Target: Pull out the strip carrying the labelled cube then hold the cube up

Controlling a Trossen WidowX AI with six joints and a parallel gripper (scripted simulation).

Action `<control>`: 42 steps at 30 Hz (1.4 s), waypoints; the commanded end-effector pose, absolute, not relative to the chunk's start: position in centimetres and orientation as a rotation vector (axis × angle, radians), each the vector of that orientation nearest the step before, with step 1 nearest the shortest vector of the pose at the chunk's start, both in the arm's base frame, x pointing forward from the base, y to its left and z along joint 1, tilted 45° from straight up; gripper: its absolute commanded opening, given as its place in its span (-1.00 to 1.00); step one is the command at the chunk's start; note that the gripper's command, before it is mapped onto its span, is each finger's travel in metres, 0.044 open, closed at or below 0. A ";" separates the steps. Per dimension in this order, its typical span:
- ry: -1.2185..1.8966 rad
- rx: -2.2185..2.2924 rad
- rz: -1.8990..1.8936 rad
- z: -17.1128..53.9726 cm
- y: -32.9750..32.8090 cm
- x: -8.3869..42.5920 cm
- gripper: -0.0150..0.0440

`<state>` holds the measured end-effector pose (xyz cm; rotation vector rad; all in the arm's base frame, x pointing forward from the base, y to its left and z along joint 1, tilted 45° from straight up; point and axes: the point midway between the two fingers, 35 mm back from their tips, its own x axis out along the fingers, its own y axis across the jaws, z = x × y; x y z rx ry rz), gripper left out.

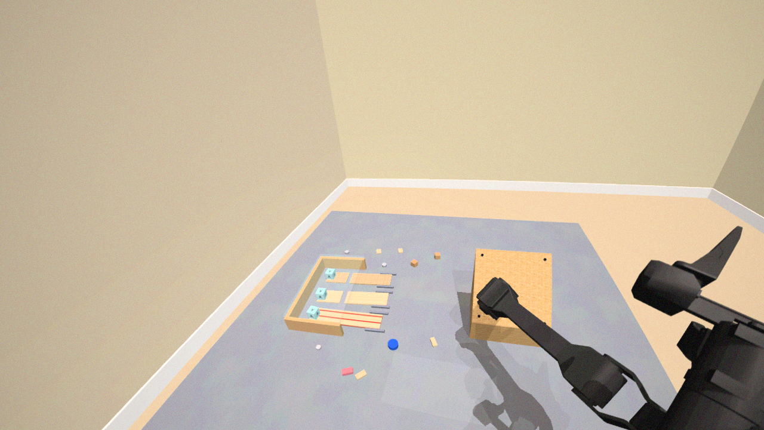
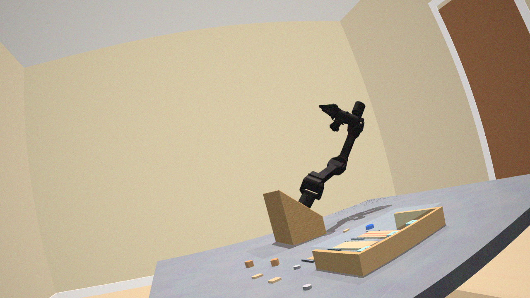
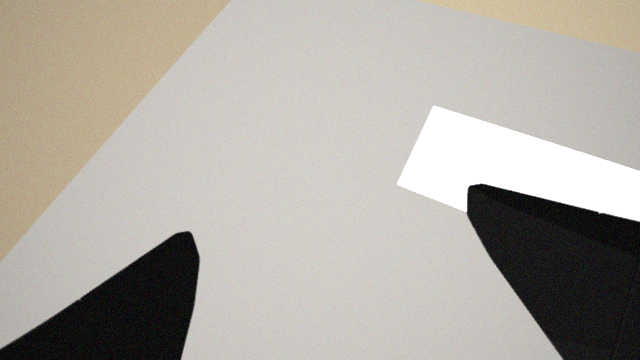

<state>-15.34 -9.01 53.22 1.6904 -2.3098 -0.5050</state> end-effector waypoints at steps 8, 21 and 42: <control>-1.960 1.741 -0.749 53.4 -12.1 -7.7 0.86; -1.115 1.712 -1.022 48.9 -17.6 11.2 0.86; 0.197 1.268 -0.696 26.7 -16.6 34.8 0.86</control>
